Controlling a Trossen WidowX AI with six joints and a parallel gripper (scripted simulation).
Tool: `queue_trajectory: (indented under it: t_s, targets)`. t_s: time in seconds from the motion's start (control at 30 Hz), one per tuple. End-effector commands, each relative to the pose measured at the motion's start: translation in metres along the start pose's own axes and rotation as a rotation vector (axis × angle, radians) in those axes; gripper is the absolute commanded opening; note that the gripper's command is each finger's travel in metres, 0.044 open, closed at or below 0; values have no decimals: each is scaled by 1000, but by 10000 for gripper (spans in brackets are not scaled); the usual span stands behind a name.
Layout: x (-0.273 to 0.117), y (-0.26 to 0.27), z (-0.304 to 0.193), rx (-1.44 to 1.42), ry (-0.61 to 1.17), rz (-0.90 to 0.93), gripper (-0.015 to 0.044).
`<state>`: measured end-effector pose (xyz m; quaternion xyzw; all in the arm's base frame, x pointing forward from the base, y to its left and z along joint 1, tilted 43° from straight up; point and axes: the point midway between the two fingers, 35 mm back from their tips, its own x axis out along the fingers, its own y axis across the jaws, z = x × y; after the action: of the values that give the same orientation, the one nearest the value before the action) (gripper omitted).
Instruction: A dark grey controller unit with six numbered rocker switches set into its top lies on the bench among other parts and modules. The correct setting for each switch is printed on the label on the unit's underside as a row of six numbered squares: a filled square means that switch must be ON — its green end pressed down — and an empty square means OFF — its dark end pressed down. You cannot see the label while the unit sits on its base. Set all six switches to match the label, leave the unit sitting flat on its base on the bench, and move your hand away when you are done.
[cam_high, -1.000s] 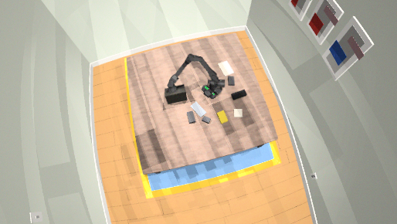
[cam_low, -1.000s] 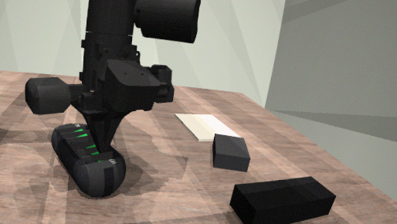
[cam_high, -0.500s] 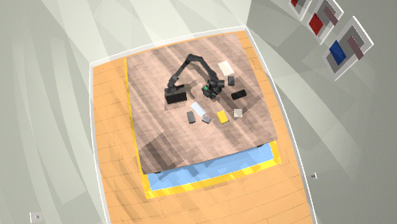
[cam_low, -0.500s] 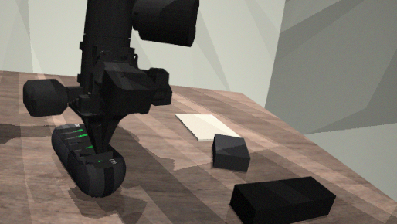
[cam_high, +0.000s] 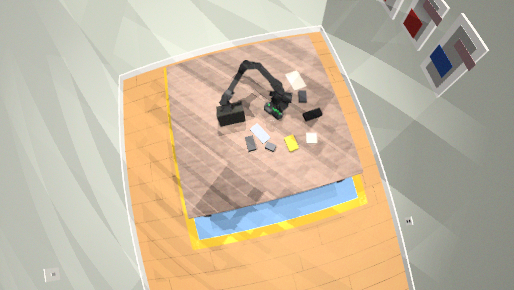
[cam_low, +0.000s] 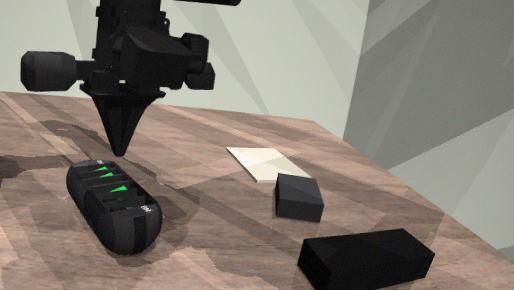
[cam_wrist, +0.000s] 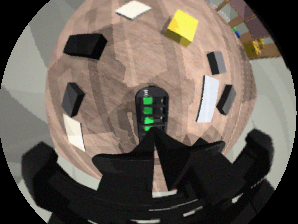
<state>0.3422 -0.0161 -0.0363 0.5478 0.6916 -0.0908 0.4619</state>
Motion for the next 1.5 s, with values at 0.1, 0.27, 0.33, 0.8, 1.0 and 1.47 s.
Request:
queue_trajectory:
  t_s: [0.1,0.27,0.33,0.8,1.0,1.47]
  targets:
    - [-1,-5,-15,-3,-2,-4,0]
    - [-2,-5,-15,-3,-2,-4,0]
    - [-2,-5,-15,-3,-2,-4,0]
    - [-2,-5,-15,-3,-2,-4,0]
    - [6,8,-14,-3,-3,-4,0]
    - [27,40,-15,-5,-1,-2,0]
